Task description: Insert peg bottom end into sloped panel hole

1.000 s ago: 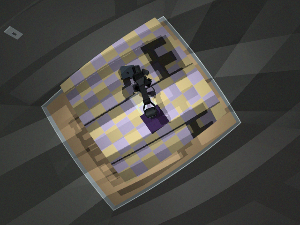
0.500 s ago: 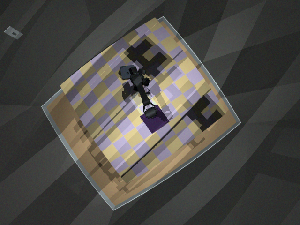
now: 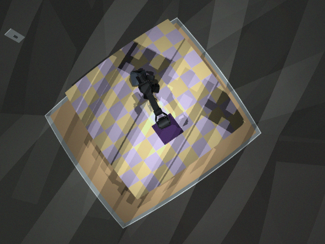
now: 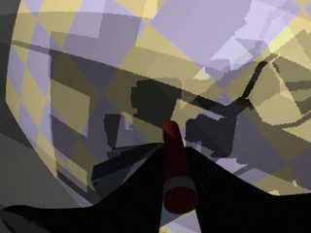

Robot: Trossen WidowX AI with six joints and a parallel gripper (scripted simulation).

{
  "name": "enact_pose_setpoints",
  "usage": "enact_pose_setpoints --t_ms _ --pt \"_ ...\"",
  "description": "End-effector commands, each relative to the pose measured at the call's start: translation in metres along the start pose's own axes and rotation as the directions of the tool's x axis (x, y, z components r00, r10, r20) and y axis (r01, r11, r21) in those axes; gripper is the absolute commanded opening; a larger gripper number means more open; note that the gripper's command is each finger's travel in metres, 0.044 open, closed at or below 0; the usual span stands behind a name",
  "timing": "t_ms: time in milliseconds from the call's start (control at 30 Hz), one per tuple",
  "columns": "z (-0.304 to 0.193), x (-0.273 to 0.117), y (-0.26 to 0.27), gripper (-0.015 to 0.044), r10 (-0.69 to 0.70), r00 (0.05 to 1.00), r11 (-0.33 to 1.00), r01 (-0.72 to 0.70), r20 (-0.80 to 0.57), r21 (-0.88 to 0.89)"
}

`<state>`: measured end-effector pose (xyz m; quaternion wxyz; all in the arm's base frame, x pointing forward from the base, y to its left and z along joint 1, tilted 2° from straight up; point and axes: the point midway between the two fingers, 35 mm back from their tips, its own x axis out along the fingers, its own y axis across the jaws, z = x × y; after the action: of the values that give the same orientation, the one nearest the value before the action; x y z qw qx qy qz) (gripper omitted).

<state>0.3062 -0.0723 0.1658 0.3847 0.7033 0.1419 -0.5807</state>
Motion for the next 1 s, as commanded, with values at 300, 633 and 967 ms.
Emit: enact_pose_setpoints --t_ms 300,633,967 --pt "-0.015 -0.003 -0.001 0.0 0.067 0.998 0.994 -0.068 -0.016 -0.091" --pt "-0.027 -0.006 -0.002 0.0 0.118 0.992 0.98 -0.122 -0.037 -0.155" --pt "-0.04 -0.011 -0.004 0.0 0.167 0.984 0.961 -0.176 -0.06 -0.214"
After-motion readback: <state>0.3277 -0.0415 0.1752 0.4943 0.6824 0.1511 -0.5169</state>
